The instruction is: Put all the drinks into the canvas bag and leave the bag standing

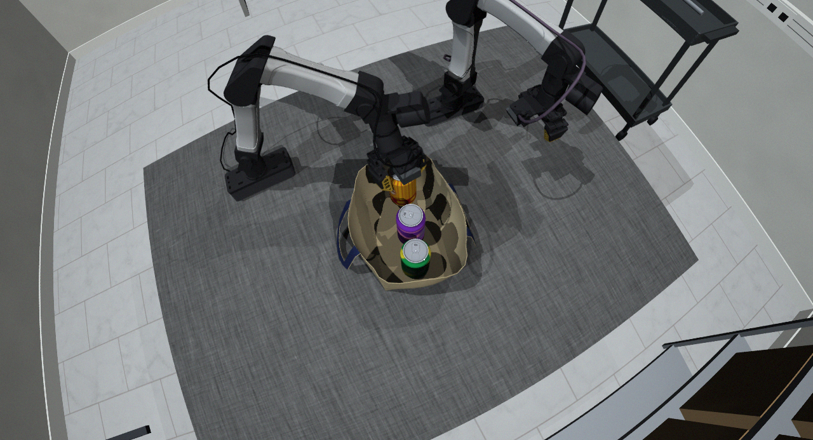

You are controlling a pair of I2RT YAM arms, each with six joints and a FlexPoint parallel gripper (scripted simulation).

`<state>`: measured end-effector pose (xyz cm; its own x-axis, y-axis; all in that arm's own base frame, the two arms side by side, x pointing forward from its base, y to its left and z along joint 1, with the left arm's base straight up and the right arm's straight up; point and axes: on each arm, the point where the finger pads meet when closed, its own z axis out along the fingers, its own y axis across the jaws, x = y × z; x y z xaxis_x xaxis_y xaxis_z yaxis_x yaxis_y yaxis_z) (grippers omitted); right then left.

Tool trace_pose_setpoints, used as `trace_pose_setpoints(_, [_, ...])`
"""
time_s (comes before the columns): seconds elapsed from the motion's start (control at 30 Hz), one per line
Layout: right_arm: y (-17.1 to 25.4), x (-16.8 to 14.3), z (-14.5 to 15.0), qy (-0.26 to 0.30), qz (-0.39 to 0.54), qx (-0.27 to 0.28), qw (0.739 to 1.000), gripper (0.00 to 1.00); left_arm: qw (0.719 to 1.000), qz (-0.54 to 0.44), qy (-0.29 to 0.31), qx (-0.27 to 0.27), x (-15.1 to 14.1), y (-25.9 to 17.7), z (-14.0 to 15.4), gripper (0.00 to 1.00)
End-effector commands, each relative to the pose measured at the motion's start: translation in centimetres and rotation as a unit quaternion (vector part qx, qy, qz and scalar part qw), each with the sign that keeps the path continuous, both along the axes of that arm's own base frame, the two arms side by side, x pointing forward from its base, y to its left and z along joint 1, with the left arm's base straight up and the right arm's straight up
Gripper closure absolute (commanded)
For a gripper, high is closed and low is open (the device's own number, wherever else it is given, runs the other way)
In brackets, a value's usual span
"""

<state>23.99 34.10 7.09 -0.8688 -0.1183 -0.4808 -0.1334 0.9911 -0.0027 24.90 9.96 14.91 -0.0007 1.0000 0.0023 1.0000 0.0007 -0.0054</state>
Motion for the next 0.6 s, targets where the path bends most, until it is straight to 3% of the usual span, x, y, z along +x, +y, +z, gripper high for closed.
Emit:
trace_pose_setpoints(0.0, [1.9, 1.0, 3.4, -0.038, -0.001, 0.053, 0.998, 0.33, 1.000, 0.000, -0.018, 0.000, 0.3, -0.2, 0.5, 0.14])
trace_pose_setpoints(0.2, [1.6, 0.9, 2.4, -0.035, -0.002, 0.047, 0.998, 0.33, 1.000, 0.000, -0.018, 0.000, 0.3, -0.2, 0.5, 0.14])
trace_pose_setpoints(0.3, [1.3, 0.8, 0.2, -0.025, -0.002, 0.025, 0.999, 0.33, 1.000, 0.000, -0.018, 0.000, 0.3, -0.2, 0.5, 0.14])
trace_pose_setpoints(0.43, [1.9, 1.0, 2.3, -0.038, -0.001, 0.052, 0.998, 0.33, 1.000, 0.000, -0.018, 0.000, 0.3, -0.2, 0.5, 0.14])
trace_pose_setpoints(0.57, [1.9, 1.1, 2.1, -0.036, -0.001, 0.049, 0.998, 0.33, 1.000, 0.000, -0.018, 0.000, 0.3, -0.2, 0.5, 0.14])
